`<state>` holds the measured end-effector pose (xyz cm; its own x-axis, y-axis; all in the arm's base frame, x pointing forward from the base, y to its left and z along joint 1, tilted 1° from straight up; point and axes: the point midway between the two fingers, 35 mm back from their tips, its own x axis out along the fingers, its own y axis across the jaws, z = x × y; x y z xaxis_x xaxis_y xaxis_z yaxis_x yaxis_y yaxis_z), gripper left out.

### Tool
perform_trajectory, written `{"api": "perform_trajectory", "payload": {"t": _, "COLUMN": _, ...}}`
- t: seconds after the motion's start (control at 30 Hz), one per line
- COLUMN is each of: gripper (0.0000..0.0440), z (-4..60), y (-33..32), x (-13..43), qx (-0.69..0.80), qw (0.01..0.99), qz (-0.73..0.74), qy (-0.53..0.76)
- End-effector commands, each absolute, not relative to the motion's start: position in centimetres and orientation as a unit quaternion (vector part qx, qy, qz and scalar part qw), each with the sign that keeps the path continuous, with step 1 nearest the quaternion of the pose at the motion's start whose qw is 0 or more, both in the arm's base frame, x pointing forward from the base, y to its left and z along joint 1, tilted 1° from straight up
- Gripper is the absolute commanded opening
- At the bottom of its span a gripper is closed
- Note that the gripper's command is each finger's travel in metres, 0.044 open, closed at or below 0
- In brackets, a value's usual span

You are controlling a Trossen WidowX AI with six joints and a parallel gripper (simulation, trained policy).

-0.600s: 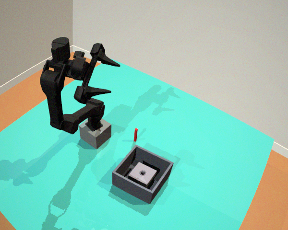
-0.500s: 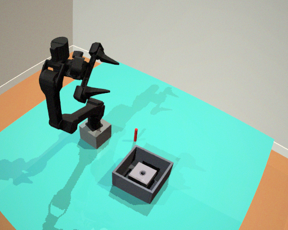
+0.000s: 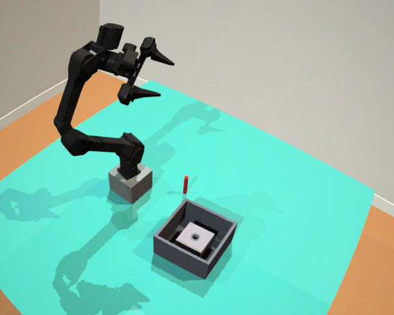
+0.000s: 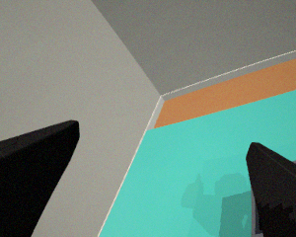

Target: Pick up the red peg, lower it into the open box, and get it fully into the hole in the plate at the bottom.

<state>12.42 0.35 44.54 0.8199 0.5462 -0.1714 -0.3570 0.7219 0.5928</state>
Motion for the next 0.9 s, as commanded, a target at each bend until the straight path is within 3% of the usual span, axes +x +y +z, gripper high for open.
{"api": "perform_trajectory", "payload": {"t": 0.0, "gripper": 0.0440, "z": 42.5, "y": 3.8, "x": 11.9, "qx": 0.260, "qw": 0.915, "qz": 0.225, "qy": 0.210}}
{"api": "perform_trajectory", "payload": {"t": 0.37, "gripper": 0.0440, "z": 33.7, "y": 10.6, "x": 13.0, "qx": 0.235, "qw": 0.898, "qz": 0.107, "qy": 0.357}}
{"api": "perform_trajectory", "payload": {"t": 0.87, "gripper": 0.0440, "z": 21.0, "y": 12.9, "x": 14.9, "qx": 0.226, "qw": 0.810, "qz": -0.074, "qy": 0.536}}
